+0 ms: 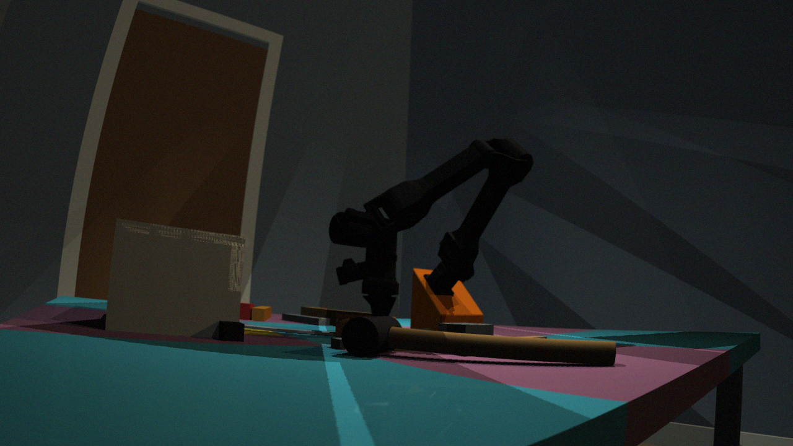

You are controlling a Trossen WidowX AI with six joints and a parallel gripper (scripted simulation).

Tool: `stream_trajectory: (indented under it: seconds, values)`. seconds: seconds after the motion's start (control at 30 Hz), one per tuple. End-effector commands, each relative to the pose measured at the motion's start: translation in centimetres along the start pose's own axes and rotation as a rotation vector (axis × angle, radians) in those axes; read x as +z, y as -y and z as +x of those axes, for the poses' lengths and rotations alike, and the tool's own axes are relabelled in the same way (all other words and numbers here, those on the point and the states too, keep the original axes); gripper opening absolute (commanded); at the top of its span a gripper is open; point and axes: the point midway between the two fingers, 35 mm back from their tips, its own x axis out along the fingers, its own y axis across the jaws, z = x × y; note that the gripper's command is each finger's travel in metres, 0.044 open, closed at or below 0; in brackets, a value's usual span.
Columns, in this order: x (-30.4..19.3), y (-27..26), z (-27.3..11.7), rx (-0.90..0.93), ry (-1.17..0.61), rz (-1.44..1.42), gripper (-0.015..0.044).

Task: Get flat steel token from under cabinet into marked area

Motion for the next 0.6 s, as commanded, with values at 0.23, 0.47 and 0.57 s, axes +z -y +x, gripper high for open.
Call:
stream_trajectory:
  seconds: [0.23, 0.47, 0.57]
  values:
    - [-0.9, -1.5, -0.2, 0.008, 0.003, -0.006, 0.0]
    - [-1.5, -2.2, -0.2, 0.009, 0.002, -0.006, 0.0]
    - [-1.7, -2.5, -0.2, 0.009, 0.002, -0.006, 0.0]
